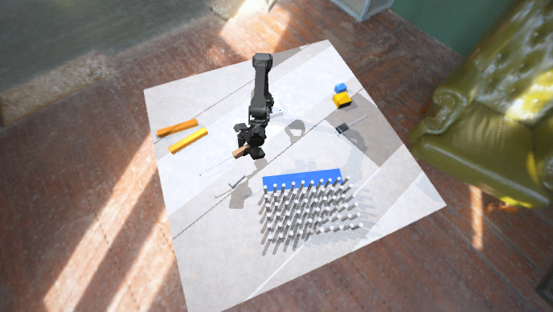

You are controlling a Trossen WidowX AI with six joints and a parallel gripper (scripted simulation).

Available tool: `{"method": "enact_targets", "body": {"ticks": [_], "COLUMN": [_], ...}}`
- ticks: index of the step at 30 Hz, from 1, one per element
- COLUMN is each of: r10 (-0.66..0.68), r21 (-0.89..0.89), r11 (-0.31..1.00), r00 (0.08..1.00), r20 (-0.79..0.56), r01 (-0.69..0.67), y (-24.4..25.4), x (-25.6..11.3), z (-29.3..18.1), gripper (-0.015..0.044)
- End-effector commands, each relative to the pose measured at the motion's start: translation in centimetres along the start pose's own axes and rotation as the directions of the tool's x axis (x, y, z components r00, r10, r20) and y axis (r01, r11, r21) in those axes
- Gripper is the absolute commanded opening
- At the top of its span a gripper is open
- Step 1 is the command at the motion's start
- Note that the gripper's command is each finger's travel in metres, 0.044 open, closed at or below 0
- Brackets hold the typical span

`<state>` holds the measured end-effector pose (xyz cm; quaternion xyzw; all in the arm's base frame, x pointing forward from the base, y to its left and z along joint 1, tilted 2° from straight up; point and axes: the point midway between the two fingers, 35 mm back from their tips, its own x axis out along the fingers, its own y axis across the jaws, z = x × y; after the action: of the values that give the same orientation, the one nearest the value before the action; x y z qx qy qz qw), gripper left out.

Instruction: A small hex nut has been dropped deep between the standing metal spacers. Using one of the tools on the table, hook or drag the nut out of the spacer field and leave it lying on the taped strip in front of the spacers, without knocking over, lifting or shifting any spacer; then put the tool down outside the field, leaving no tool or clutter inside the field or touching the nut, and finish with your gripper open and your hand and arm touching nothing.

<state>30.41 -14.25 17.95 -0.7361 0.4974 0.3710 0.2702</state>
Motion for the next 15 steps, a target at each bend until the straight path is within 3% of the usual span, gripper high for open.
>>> {"method": "enact_targets", "body": {"ticks": [1, 15], "r10": [0.019, 0.121], "r21": [0.048, 0.196], "r11": [0.999, 0.974], "r00": [1.0, 0.993], "r20": [-0.012, -0.009], "r01": [-0.018, -0.117], "y": [1.0, 5.7], "x": [0.4, 2.6], "z": [-1.8, -6.0], "gripper": [0.0, 0.0]}}
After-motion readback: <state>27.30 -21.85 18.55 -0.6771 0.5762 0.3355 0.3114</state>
